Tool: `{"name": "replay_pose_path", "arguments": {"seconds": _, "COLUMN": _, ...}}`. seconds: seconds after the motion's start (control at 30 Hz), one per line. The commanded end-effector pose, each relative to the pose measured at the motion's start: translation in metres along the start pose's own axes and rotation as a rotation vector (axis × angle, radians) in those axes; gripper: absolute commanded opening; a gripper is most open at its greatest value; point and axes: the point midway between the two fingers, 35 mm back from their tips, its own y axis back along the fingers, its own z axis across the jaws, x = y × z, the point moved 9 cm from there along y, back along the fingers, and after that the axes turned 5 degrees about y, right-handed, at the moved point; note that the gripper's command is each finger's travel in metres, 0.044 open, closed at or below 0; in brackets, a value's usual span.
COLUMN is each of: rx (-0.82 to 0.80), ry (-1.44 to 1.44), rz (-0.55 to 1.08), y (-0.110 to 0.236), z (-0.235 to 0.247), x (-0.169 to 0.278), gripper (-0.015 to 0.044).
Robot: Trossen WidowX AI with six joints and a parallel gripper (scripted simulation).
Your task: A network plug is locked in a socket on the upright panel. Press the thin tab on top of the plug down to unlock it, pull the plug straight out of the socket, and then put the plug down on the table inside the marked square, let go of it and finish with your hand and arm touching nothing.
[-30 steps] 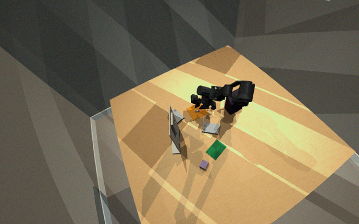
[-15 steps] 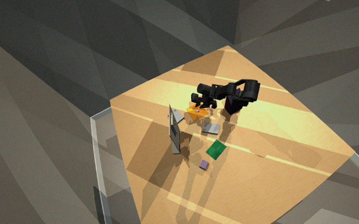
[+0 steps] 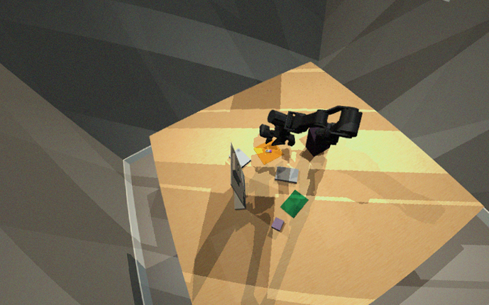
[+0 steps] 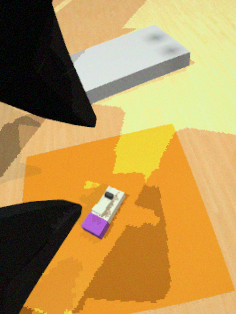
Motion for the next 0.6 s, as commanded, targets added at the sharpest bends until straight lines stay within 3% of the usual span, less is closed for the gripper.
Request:
{"name": "replay_pose_path", "arguments": {"seconds": 0.0, "rx": -0.003, "ry": 0.007, "rz": 0.003, "y": 0.004, "z": 0.005, "x": -0.001, "gripper": 0.0156}}
{"name": "replay_pose_path", "arguments": {"seconds": 0.57, "rx": -0.003, "ry": 0.007, "rz": 0.002, "y": 0.022, "z": 0.016, "x": -0.002, "gripper": 0.0156}}
